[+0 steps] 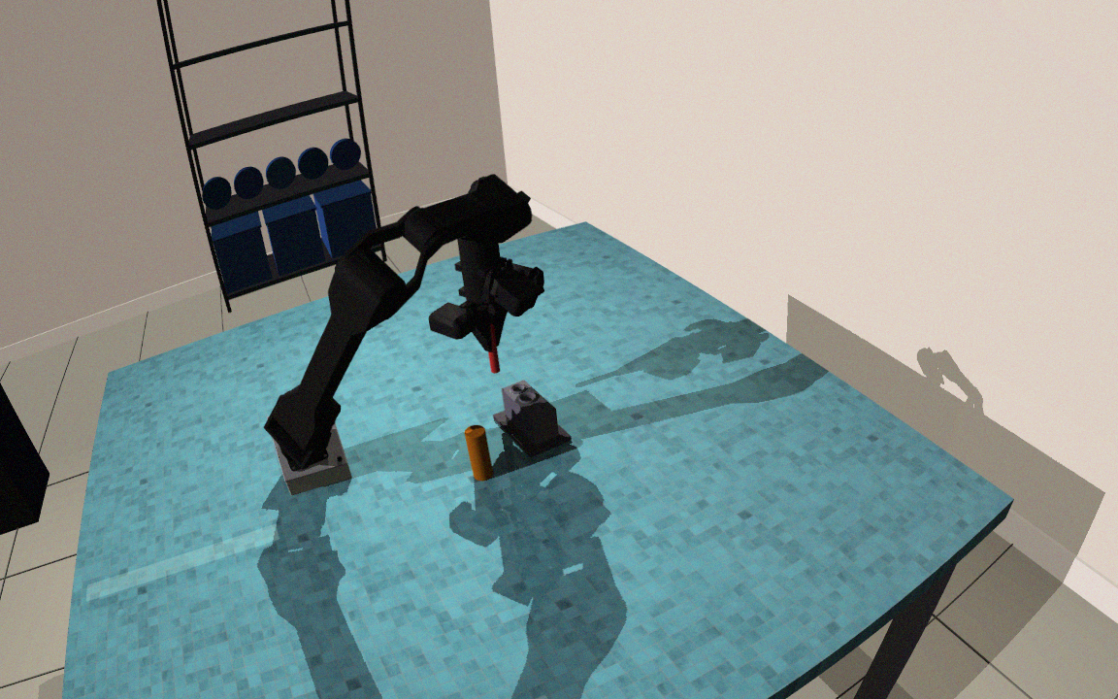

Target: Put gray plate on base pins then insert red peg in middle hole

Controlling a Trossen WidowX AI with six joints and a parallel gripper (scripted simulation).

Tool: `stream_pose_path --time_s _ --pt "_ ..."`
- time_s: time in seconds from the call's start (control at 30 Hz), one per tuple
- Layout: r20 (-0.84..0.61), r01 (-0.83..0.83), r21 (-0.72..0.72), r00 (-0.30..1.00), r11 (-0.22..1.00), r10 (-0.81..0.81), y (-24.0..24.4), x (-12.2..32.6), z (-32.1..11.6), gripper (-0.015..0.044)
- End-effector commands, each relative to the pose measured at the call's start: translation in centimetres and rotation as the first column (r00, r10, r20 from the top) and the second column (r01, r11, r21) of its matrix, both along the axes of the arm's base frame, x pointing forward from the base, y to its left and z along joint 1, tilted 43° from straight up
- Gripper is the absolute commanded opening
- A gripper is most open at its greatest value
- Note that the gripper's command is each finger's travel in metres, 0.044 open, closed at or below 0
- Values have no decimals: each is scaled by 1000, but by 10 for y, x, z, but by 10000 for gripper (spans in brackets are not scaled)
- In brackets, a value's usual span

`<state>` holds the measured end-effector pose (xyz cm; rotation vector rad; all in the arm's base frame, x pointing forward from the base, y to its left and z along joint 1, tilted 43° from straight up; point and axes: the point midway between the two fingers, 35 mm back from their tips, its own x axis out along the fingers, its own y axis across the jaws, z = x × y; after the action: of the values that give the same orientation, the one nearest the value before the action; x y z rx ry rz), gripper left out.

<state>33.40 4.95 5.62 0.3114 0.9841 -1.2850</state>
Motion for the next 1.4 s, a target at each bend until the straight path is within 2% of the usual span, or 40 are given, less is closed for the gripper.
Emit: stream_pose_path --time_s 0.0,0.63,1.37 --pt "1 -4 -6 1000 1000 4 -9 5 8 0" --pt "1 4 -25 1000 1000 -4 -53 17 43 0" --pt "1 4 -25 1000 1000 -4 -53 18 42 0"
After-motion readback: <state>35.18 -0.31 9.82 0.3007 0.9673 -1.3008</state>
